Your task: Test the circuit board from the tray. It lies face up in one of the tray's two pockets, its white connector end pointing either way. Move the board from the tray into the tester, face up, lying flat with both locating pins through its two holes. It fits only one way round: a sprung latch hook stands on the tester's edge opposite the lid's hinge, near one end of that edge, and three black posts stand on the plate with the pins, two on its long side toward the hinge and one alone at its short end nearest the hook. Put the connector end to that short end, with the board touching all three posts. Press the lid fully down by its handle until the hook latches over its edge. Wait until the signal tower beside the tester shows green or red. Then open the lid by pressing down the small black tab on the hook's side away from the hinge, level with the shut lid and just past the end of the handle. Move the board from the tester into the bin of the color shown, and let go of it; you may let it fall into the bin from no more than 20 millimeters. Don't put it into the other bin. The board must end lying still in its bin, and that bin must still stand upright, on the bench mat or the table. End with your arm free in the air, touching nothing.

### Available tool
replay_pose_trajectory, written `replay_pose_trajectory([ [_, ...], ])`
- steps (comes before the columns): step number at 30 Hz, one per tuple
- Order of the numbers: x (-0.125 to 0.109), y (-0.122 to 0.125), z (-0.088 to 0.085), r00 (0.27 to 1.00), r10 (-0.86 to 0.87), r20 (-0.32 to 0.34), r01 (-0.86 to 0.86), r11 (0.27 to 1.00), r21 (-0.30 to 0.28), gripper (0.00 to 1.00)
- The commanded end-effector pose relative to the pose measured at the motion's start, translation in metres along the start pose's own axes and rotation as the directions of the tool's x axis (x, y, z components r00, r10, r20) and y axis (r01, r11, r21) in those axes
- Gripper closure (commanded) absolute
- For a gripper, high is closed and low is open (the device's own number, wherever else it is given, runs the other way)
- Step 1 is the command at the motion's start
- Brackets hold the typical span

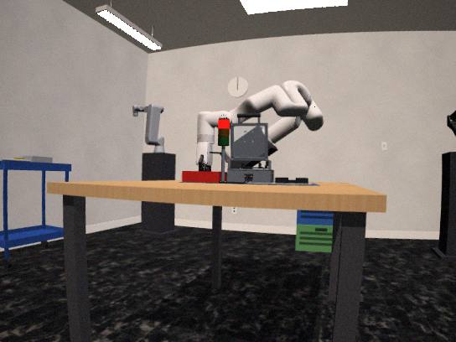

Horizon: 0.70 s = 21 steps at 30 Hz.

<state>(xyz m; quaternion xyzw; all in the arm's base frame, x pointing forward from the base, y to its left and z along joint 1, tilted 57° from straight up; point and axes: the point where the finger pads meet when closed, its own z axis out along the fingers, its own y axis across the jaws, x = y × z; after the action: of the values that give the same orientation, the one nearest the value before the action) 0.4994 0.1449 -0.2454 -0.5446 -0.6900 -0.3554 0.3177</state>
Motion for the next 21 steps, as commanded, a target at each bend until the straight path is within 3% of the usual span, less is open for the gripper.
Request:
replay_pose_trajectory([
  [1, -0.0002, 0.0012, -0.0010, 1.000, -0.001, 0.001, 0.001, 1.000, -0.002, 0.21],
  [3, -0.0002, 0.0012, -0.0010, 1.000, -0.001, 0.001, 0.001, 1.000, -0.002, 0.21],
  [4, -0.0002, 0.0012, -0.0010, 1.000, -0.001, 0.001, 0.001, 1.000, -0.002, 0.00],
  [21, -0.0002, 0.0012, -0.0010, 1.000, -0.001, 0.001, 0.001, 1.000, -0.002, 0.00],
])
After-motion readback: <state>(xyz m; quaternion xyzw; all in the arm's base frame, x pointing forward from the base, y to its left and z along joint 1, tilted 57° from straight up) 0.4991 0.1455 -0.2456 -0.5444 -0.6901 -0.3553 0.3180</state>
